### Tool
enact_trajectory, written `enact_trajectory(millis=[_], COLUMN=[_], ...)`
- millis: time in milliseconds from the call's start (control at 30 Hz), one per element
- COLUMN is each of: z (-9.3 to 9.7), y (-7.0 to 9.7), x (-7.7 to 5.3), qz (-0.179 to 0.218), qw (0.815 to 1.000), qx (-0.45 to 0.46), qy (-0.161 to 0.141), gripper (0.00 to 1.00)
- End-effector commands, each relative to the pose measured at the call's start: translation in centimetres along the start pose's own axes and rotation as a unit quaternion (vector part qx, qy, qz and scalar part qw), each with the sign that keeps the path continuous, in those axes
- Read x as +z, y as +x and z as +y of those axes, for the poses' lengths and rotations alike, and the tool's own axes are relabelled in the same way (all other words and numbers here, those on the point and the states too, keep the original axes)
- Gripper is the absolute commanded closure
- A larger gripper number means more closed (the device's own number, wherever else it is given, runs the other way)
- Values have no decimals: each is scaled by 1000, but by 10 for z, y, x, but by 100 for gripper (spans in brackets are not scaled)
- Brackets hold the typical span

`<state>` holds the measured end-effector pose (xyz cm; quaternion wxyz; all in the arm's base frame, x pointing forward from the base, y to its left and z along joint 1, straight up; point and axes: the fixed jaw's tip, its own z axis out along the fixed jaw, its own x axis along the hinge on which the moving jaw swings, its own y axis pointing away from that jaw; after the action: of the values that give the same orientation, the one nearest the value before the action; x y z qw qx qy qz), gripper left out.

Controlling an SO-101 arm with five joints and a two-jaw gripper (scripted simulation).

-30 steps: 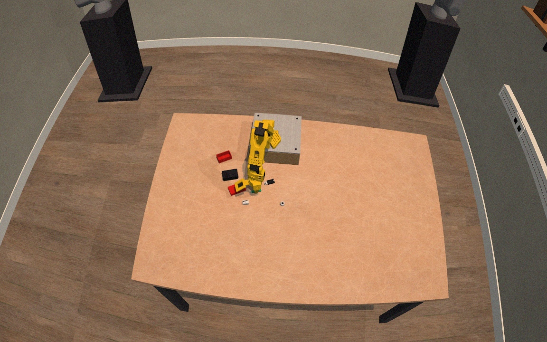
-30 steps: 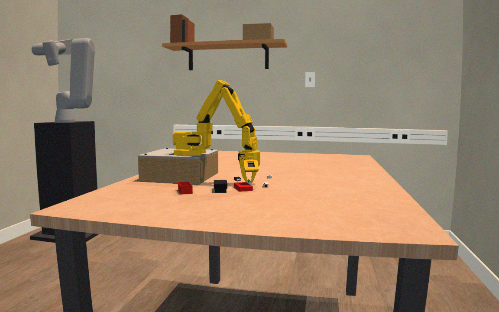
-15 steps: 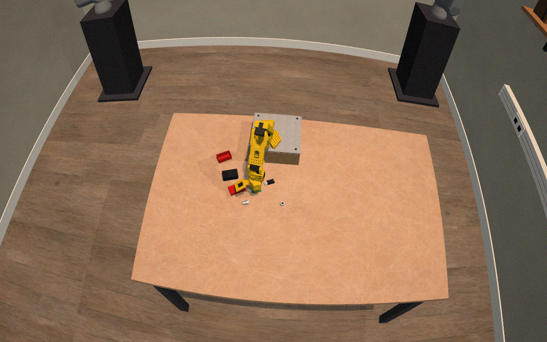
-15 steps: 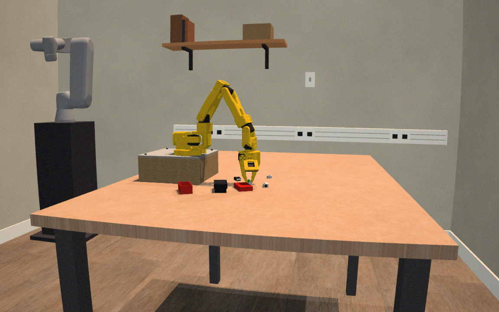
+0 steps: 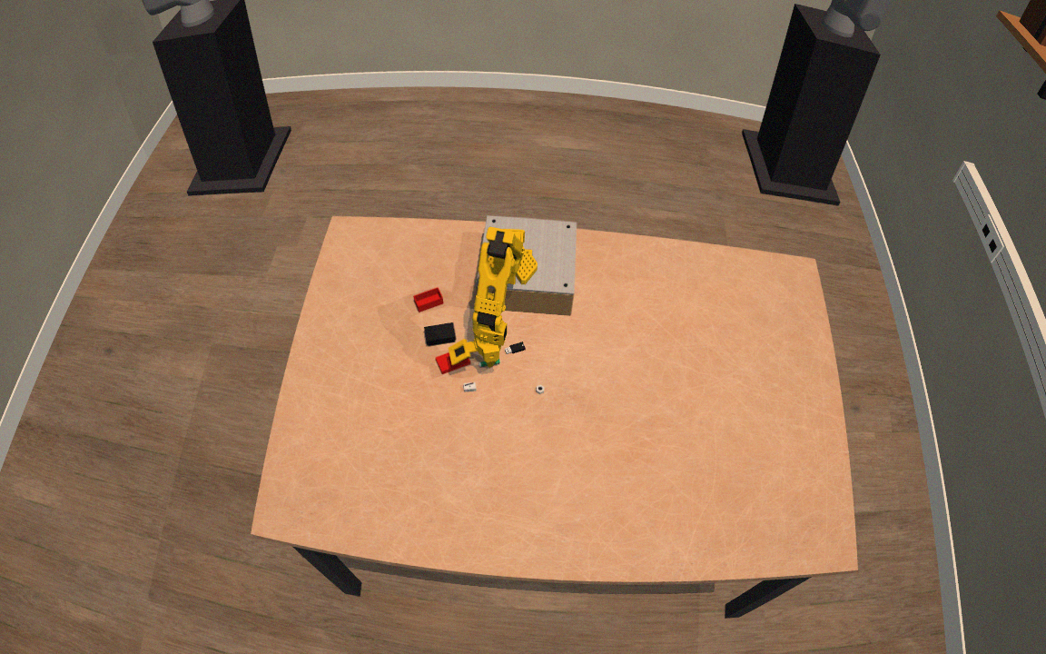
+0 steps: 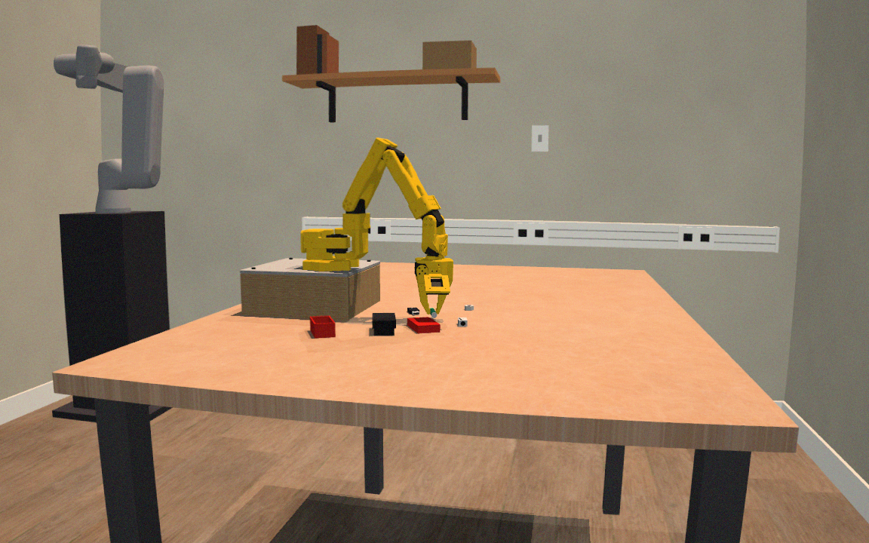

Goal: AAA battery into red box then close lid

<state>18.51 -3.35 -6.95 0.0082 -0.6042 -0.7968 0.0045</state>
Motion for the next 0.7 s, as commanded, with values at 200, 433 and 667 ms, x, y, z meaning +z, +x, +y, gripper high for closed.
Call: enact_trajectory(millis=[200,433,667], z=[4,3,2], y=[0,0,1], x=[-26,-37,-46], qz=[-3,-3,-3], qw=[1000,1000,1000], qx=[0,0,0], qy=[-8,-8,-8], gripper=[97,97,97])
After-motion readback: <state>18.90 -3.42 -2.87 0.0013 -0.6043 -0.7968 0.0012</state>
